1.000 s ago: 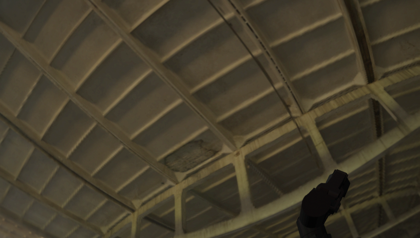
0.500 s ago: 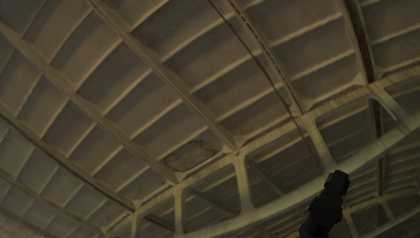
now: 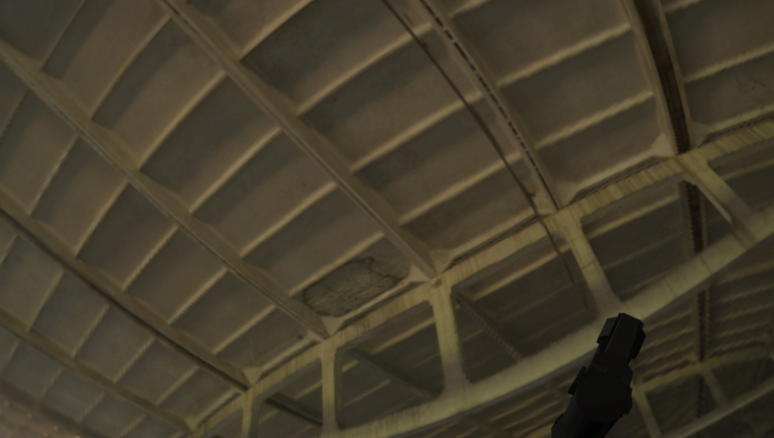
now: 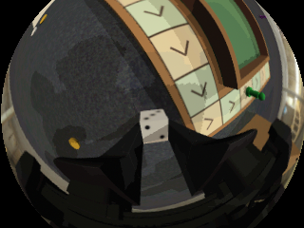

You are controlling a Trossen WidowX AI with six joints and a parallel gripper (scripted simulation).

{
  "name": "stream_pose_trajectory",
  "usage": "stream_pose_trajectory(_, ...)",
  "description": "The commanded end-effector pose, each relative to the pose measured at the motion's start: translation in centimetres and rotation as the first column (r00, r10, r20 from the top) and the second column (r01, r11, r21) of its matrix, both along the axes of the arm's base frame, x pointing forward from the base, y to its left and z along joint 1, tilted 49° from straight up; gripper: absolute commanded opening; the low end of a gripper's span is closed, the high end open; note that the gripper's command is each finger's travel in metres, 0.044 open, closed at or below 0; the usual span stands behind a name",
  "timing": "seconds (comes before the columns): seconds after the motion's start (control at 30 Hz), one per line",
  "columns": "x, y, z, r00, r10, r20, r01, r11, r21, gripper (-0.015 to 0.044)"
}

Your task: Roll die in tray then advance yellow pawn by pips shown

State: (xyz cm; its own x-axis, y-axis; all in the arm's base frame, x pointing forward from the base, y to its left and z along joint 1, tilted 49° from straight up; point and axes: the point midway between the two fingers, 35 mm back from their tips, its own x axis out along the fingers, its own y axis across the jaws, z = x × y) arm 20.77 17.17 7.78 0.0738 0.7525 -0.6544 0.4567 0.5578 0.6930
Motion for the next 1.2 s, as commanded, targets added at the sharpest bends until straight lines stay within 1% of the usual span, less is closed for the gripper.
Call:
stream_pose_trajectory(0.0,0.0,0.0,-0.1,1.000,-0.004,-0.005,0.004,1.000,-0.003,0.0084)
stream_pose_trajectory(0.1,0.0,-0.3,0.0,1.000,-0.004,-0.004,0.004,1.000,-0.007,0.0005)
stream_pose_trajectory(0.13,0.1,-0.6,0.1,1.000,-0.004,-0.004,0.004,1.000,-0.010,0.0000)
stream_pose_trajectory(0.5,0.2,-4.8,2.9,1.000,-0.001,-0.006,0.000,0.999,-0.037,0.0000)
stream_pose_trajectory(0.87,-1.0,-8.3,6.4,1.000,-0.002,-0.009,0.001,1.000,-0.023,0.0000)
stream_pose_trajectory(1.0,-1.6,-9.2,7.7,1.000,-0.004,-0.008,0.004,1.000,-0.011,0.0000)
stream_pose_trajectory(1.17,-1.4,-9.4,7.6,1.000,-0.016,-0.020,0.016,1.000,-0.010,0.0000)
